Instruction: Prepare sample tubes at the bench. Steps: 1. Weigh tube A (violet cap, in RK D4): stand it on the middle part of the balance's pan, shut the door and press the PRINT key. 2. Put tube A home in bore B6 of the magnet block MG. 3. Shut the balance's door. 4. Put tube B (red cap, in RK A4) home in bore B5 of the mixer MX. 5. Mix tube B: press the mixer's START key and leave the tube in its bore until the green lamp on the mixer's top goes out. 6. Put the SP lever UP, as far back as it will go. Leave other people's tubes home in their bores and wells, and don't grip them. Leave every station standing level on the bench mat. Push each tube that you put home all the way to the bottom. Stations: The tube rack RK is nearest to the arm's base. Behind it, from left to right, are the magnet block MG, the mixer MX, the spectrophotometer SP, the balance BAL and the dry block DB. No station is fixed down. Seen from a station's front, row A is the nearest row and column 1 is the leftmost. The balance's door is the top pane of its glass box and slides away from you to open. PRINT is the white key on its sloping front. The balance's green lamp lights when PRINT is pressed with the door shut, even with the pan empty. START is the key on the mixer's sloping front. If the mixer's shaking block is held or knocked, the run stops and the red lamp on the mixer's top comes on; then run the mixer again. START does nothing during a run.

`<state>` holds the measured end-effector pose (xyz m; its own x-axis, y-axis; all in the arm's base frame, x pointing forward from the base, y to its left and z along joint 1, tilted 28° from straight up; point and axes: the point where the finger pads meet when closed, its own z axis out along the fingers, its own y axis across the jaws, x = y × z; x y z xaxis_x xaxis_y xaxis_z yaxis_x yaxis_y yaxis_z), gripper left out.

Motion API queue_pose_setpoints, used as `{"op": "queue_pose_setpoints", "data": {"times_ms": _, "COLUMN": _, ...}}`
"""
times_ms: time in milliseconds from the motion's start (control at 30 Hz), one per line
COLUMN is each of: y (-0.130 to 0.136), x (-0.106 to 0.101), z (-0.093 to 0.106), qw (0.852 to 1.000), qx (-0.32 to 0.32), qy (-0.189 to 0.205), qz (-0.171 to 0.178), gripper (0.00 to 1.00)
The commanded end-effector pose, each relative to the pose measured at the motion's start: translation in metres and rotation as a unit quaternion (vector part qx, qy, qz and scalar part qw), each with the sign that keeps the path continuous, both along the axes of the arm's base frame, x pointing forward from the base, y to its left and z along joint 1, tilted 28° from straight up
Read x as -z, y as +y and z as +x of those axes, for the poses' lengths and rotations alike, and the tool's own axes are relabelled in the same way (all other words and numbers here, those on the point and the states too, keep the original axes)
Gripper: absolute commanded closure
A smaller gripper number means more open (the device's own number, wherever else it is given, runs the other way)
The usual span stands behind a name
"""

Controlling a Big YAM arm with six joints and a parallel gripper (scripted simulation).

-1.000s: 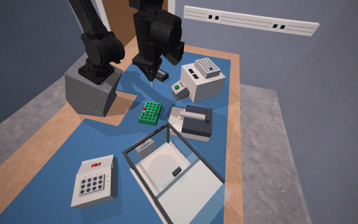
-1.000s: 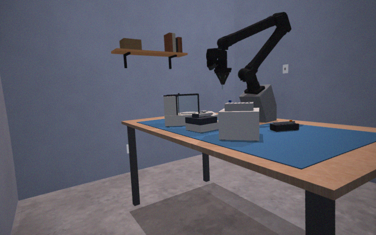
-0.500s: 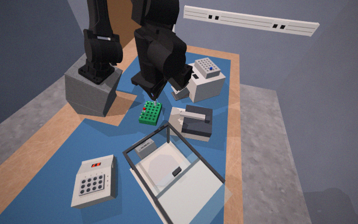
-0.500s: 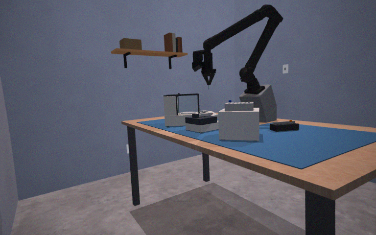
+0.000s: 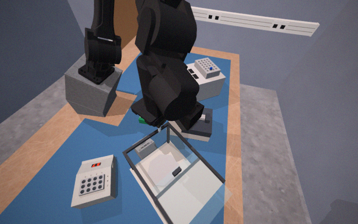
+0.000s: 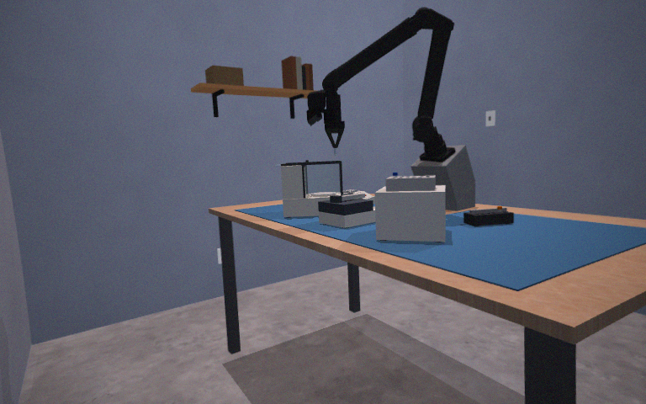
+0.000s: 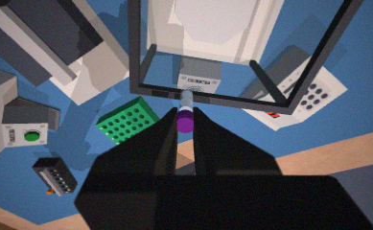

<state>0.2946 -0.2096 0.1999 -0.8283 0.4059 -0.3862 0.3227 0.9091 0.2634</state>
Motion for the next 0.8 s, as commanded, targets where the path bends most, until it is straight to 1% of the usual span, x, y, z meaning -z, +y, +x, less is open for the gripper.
{"op": "queue_pose_setpoints", "data": {"times_ms": 0, "y": -0.041, "x": -0.026, "z": 0.021, "qw": 0.999, "qx": 0.038, "qy": -0.015, "qz": -0.003, "gripper": 0.91}}
{"op": "queue_pose_setpoints", "data": {"times_ms": 67, "y": -0.054, "x": -0.028, "z": 0.026, "qw": 0.998, "qx": 0.061, "qy": -0.008, "qz": 0.014, "gripper": 0.91}}
{"op": "queue_pose_setpoints", "data": {"times_ms": 200, "y": -0.083, "x": -0.032, "z": 0.039, "qw": 0.996, "qx": 0.084, "qy": -0.005, "qz": 0.026, "gripper": 0.91}}
{"op": "queue_pose_setpoints", "data": {"times_ms": 300, "y": -0.083, "x": -0.032, "z": 0.039, "qw": 0.996, "qx": 0.085, "qy": -0.005, "qz": 0.025, "gripper": 0.91}}
{"op": "queue_pose_setpoints", "data": {"times_ms": 333, "y": -0.07, "x": -0.047, "z": 0.044, "qw": 0.997, "qx": 0.07, "qy": -0.017, "qz": 0.013, "gripper": 0.91}}
{"op": "queue_pose_setpoints", "data": {"times_ms": 367, "y": -0.064, "x": -0.036, "z": 0.039, "qw": 0.997, "qx": 0.07, "qy": -0.008, "qz": 0.021, "gripper": 0.91}}
{"op": "queue_pose_setpoints", "data": {"times_ms": 433, "y": -0.057, "x": -0.025, "z": 0.034, "qw": 0.997, "qx": 0.07, "qy": 0.001, "qz": 0.031, "gripper": 0.91}}
{"op": "queue_pose_setpoints", "data": {"times_ms": 567, "y": -0.056, "x": -0.023, "z": 0.031, "qw": 0.997, "qx": 0.072, "qy": 0.002, "qz": 0.031, "gripper": 0.91}}
{"op": "queue_pose_setpoints", "data": {"times_ms": 667, "y": -0.057, "x": -0.011, "z": 0.032, "qw": 0.996, "qx": 0.072, "qy": 0.012, "qz": 0.041, "gripper": 0.91}}
{"op": "queue_pose_setpoints", "data": {"times_ms": 767, "y": -0.056, "x": -0.018, "z": 0.033, "qw": 0.997, "qx": 0.071, "qy": 0.002, "qz": 0.031, "gripper": 0.91}}
